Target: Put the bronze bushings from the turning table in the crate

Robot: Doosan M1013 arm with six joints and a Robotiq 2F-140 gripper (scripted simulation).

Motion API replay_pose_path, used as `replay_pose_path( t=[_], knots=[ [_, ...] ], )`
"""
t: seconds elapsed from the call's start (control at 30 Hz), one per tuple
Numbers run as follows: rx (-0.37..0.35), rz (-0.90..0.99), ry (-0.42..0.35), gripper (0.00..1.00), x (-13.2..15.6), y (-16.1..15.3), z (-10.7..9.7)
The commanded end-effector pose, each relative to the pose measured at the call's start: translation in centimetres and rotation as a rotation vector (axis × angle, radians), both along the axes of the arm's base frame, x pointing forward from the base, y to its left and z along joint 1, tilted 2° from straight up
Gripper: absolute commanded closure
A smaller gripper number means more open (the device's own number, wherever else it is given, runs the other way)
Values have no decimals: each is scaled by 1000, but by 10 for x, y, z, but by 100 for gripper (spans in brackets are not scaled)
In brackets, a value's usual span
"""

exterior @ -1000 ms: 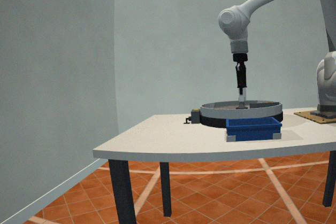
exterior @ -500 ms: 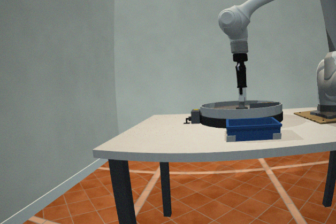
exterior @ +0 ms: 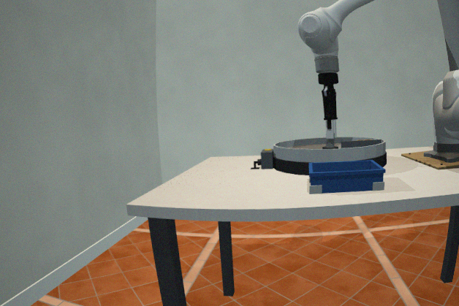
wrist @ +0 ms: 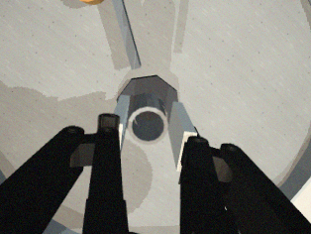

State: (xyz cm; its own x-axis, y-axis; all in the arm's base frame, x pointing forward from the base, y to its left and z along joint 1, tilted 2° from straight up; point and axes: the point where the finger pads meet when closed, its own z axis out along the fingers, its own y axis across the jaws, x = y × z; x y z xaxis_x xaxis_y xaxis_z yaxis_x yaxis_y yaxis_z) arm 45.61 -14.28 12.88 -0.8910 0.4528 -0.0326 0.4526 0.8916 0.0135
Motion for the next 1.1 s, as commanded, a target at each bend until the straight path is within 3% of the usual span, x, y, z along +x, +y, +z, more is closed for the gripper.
replay_pose_path(
  t=[0.0,0.33,0.7,1.07],
  knots=[
    [0,0,0,76,0,0,0],
    [0,0,0,76,0,0,2],
    [0,0,0,76,-2,0,43],
    [0,0,0,76,-2,0,45]
  ],
)
